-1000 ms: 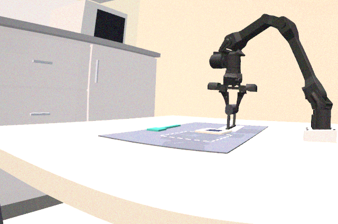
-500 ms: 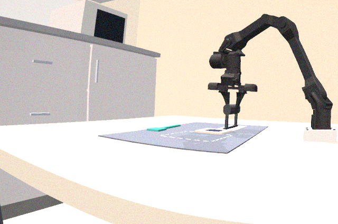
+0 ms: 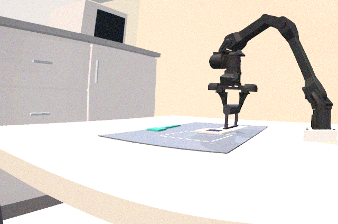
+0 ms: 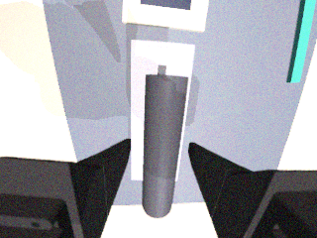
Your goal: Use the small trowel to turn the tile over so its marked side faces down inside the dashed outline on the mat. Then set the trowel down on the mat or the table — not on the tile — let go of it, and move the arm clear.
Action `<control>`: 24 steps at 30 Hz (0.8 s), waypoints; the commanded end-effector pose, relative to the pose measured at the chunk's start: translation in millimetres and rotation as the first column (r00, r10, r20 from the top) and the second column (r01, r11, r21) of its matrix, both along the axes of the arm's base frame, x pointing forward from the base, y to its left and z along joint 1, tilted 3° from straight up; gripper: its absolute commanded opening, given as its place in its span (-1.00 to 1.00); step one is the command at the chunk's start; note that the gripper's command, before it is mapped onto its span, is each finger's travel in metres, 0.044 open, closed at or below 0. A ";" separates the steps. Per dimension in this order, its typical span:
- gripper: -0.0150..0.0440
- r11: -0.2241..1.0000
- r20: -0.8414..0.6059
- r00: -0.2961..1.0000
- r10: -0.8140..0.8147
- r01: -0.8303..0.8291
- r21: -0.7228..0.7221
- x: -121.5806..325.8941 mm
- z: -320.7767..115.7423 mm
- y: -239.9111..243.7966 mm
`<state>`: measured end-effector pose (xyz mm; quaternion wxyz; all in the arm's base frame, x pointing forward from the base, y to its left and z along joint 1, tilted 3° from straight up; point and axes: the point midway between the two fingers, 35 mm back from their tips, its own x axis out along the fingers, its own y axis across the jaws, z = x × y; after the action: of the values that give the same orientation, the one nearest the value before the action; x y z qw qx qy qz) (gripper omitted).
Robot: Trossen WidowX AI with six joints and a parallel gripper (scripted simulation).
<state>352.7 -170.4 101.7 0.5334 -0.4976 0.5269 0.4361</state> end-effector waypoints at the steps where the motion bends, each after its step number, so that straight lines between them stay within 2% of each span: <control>1: 0.42 1.000 0.002 1.000 -0.003 0.003 0.002 0.2 -0.2 0.3; 11: 0.42 1.000 0.002 1.000 -0.003 0.003 0.002 0.2 -0.2 0.3; 16: 0.42 1.000 0.001 1.000 -0.003 0.003 0.003 -5.4 42.0 4.1; 22: 0.42 1.000 0.001 1.000 -0.003 0.003 0.003 -5.9 44.5 4.4; 24: 0.53 1.000 0.006 1.000 -0.001 0.001 -0.003 -6.4 49.6 4.1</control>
<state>346.3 -166.5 147.1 0.5346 -0.4997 0.5260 0.4334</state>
